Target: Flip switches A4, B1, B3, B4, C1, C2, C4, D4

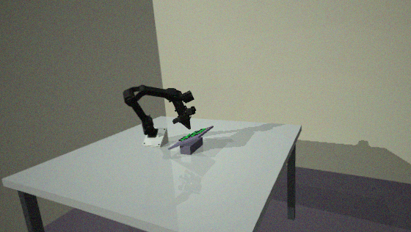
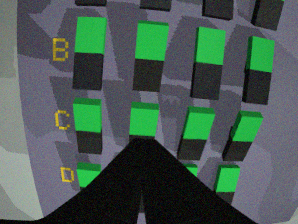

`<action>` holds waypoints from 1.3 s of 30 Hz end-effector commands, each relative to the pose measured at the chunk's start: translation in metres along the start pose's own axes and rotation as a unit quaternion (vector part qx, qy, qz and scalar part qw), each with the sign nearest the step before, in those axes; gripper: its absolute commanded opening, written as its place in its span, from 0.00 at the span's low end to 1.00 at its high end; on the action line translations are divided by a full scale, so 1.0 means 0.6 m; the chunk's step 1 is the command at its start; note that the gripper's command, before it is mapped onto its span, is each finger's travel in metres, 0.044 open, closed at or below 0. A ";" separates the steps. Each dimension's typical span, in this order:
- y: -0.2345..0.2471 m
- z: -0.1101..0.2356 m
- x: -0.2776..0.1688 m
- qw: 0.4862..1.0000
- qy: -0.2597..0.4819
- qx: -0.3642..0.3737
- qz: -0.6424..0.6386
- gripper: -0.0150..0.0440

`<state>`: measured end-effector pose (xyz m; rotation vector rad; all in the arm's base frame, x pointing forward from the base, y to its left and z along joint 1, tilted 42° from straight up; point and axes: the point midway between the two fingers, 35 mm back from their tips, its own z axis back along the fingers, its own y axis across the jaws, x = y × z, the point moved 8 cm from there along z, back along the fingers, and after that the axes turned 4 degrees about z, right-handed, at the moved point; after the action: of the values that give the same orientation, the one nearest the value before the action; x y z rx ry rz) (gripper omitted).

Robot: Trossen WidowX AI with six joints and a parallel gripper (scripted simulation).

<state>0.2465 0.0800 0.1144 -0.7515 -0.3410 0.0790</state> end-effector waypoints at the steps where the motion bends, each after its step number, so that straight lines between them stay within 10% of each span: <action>1: 0.000 -0.007 -0.003 1.000 0.002 -0.002 0.004 0.25; 39: -0.001 -0.045 -0.002 1.000 0.002 -0.003 0.004 0.25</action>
<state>0.2550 0.0624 0.0967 -0.7522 -0.3376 0.0796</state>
